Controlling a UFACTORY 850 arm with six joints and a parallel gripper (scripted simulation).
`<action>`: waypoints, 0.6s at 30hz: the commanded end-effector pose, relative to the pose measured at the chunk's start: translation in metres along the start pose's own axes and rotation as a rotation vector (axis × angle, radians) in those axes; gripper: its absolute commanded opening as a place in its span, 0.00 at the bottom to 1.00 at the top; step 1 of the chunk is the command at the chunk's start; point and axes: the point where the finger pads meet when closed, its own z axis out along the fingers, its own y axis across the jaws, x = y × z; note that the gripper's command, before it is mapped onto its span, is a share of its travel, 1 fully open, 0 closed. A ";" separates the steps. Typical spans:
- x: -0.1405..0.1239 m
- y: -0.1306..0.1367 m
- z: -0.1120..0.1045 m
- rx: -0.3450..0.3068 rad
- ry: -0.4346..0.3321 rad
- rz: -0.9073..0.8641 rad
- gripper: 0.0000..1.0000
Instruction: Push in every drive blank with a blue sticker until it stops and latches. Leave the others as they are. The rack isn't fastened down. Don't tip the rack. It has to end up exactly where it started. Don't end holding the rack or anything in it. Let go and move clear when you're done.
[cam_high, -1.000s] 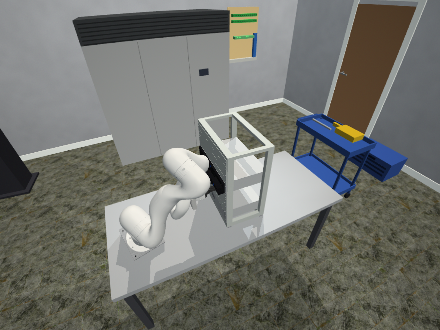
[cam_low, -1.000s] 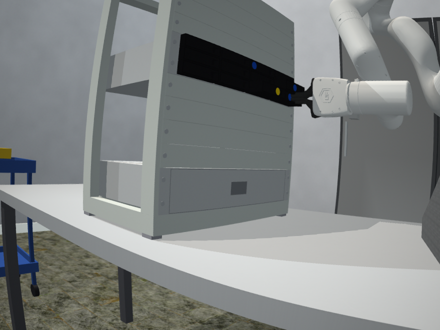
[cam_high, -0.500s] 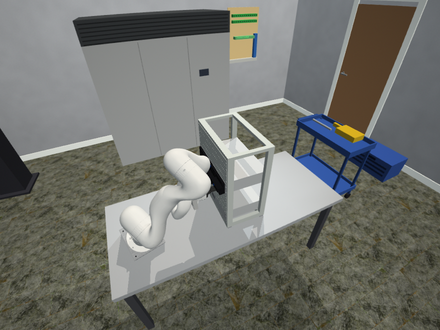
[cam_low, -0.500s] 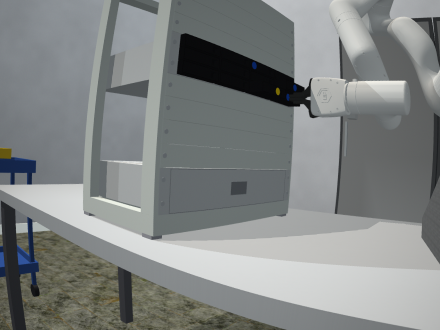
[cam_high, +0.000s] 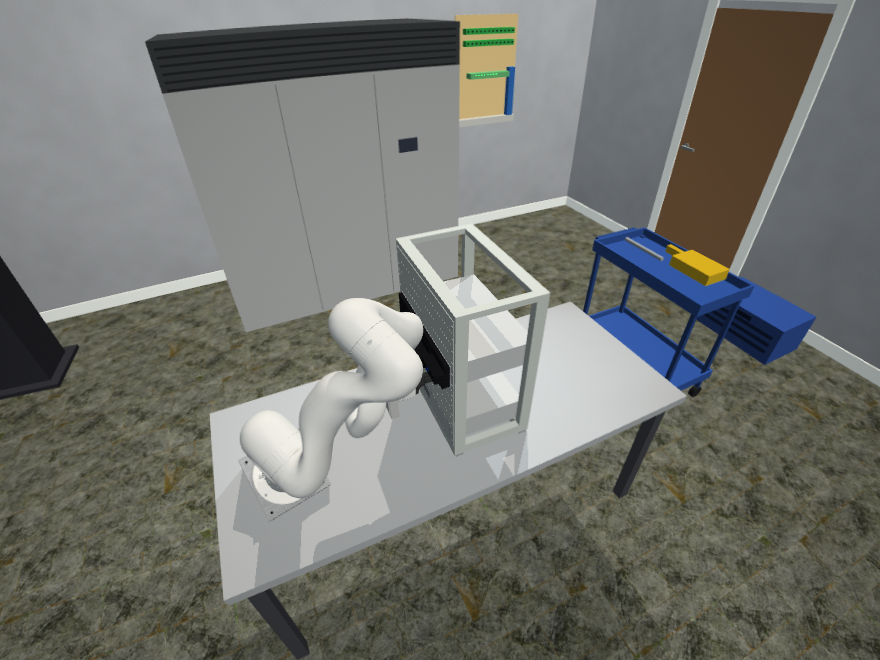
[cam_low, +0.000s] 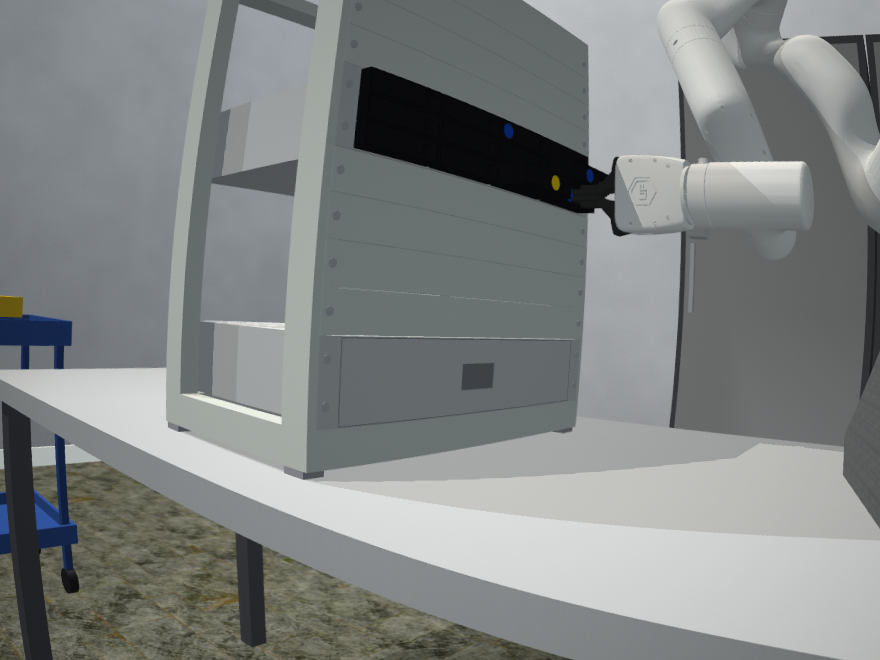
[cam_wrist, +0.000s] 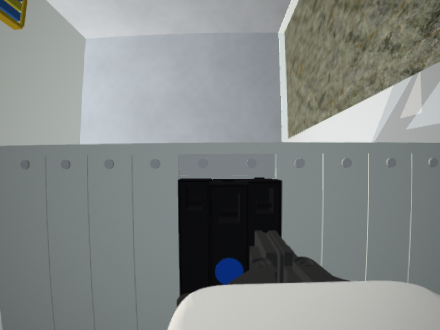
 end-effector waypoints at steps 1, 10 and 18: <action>0.000 0.000 0.000 0.001 0.000 0.001 0.00; 0.000 -0.001 0.003 0.001 0.000 0.001 0.00; 0.000 -0.001 0.003 0.001 0.000 0.001 0.00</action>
